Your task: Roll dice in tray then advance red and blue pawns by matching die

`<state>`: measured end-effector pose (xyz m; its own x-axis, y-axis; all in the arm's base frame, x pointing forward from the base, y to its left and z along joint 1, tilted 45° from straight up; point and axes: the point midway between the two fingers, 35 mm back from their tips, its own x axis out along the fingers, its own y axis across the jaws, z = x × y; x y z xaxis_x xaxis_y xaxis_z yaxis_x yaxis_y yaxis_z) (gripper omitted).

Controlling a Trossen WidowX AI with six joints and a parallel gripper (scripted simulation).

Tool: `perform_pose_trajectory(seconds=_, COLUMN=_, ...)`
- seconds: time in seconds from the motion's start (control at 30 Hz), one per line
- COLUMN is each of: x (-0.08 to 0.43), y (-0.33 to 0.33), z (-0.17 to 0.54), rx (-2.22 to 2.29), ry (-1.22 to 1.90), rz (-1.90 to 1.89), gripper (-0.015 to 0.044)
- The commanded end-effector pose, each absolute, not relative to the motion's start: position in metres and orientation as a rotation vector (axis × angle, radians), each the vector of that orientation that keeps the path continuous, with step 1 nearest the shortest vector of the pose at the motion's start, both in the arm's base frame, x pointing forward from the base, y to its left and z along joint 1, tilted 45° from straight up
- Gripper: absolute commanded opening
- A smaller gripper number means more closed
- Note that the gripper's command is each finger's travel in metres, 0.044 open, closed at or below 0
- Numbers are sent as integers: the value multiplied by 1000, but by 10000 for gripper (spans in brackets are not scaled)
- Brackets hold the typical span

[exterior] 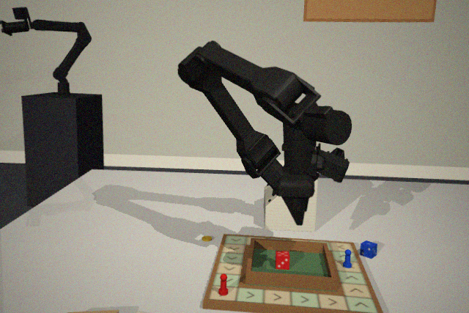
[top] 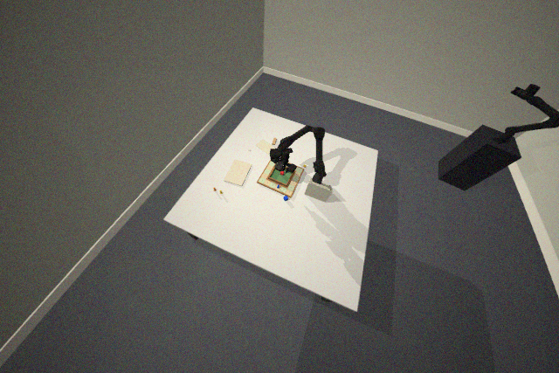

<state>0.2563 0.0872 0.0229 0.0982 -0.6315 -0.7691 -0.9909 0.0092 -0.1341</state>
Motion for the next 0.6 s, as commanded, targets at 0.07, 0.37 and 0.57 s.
perform_pose_trajectory(seconds=0.07, x=232, y=119, z=-19, rx=-1297, ry=1611, rz=201, gripper=275)
perform_pose_trajectory(seconds=0.37, x=204, y=141, z=-54, rx=-909, ry=1523, rz=-216, gripper=275)
perform_pose_trajectory(seconds=0.57, x=191, y=147, z=-68, rx=-748, ry=1464, rz=-378, gripper=275)
